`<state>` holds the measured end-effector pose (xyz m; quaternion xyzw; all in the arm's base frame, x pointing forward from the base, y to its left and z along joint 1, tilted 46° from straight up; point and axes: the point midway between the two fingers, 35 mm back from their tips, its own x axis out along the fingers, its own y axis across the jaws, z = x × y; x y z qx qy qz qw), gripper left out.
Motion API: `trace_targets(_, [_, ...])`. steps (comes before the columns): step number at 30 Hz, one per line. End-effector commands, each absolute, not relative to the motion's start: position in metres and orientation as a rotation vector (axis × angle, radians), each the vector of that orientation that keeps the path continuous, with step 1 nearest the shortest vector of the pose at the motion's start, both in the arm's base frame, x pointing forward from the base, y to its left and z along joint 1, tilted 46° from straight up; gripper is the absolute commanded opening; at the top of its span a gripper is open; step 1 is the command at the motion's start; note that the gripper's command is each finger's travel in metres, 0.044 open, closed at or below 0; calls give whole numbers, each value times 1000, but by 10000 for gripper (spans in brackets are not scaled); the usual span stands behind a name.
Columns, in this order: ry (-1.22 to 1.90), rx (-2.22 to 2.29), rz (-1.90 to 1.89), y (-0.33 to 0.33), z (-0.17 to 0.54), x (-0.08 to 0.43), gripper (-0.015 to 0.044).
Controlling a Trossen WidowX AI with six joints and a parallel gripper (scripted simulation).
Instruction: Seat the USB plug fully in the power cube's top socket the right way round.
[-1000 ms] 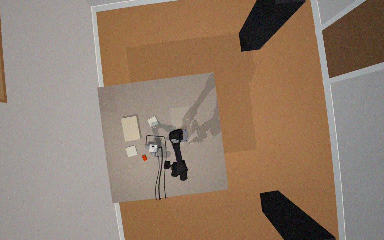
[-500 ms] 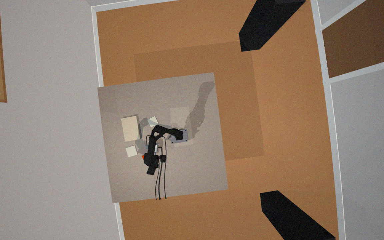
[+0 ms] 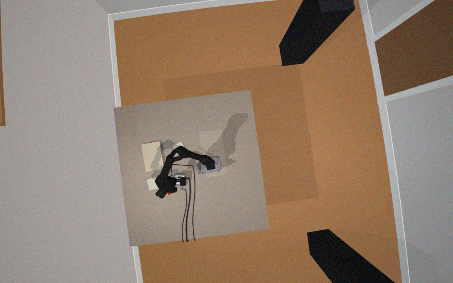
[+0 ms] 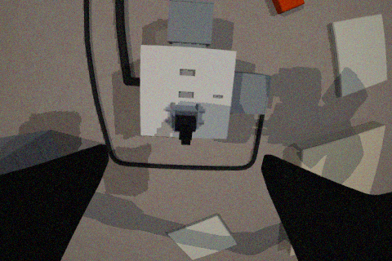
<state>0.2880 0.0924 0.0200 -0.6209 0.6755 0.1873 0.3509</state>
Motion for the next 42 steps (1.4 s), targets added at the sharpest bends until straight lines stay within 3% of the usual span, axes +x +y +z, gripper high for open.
trace_targets(1, [1749,-1610,495,92,19,288,440])
trace_targets(33, [1749,-1611,494,72,-1,288,440])
trace_targets(42, [1747,-1602,490,73,1,289,204])
